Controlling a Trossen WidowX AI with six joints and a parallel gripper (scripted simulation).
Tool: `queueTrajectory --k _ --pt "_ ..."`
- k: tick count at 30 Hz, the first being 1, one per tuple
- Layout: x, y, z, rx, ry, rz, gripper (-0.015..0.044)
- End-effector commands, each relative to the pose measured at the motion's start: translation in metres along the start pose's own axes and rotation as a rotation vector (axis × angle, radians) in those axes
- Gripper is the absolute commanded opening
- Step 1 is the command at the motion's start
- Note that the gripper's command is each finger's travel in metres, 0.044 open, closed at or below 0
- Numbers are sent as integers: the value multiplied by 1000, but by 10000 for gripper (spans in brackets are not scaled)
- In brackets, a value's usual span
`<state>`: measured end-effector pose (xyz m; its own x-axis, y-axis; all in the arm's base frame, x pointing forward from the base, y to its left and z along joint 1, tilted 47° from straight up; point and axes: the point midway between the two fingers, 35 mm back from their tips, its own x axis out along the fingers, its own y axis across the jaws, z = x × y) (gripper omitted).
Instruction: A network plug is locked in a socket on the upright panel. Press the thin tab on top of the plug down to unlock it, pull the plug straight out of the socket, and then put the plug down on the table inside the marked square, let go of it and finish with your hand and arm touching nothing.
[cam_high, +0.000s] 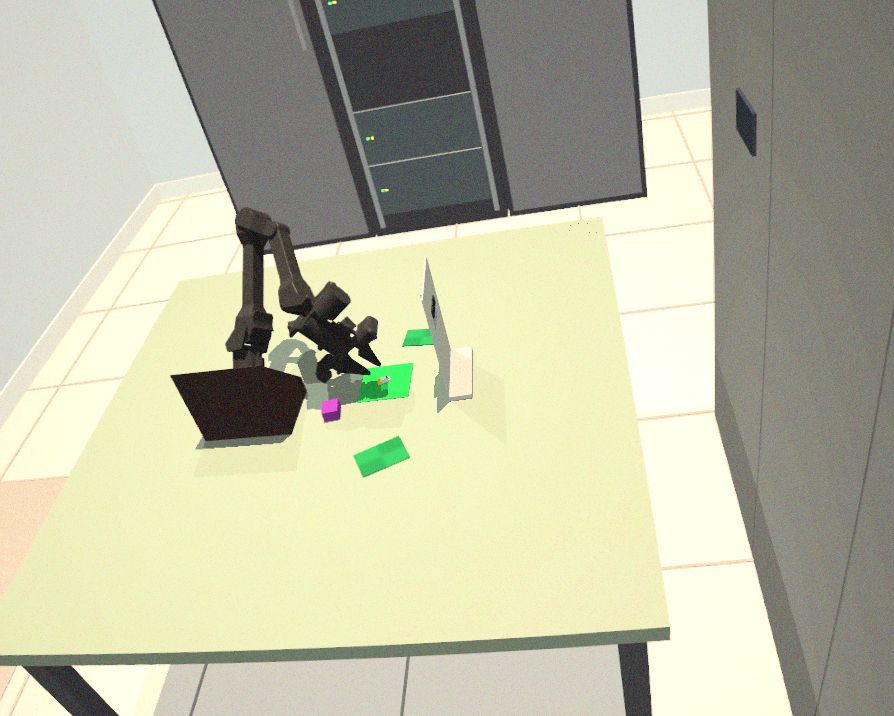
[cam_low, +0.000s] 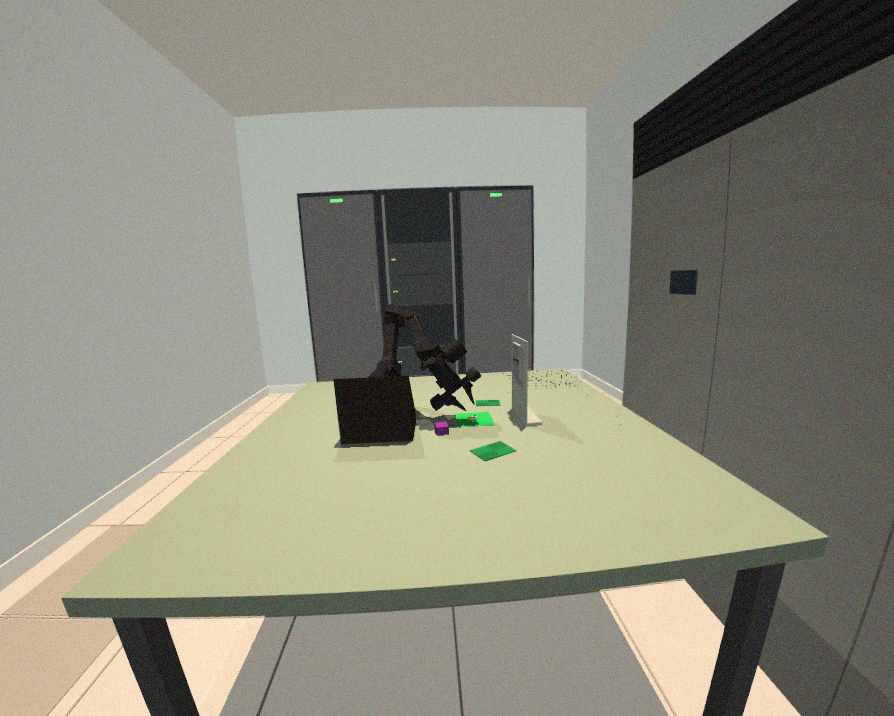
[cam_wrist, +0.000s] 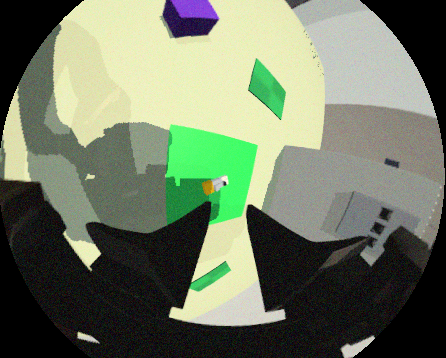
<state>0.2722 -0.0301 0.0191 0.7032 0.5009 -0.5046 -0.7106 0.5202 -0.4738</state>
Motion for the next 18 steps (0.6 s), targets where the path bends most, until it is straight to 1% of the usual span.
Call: queueTrajectory --k 1,18 --pt "-4 -6 0 -14 -2 -7 156" --pt "-17 -17 -3 -15 3 -1 156"
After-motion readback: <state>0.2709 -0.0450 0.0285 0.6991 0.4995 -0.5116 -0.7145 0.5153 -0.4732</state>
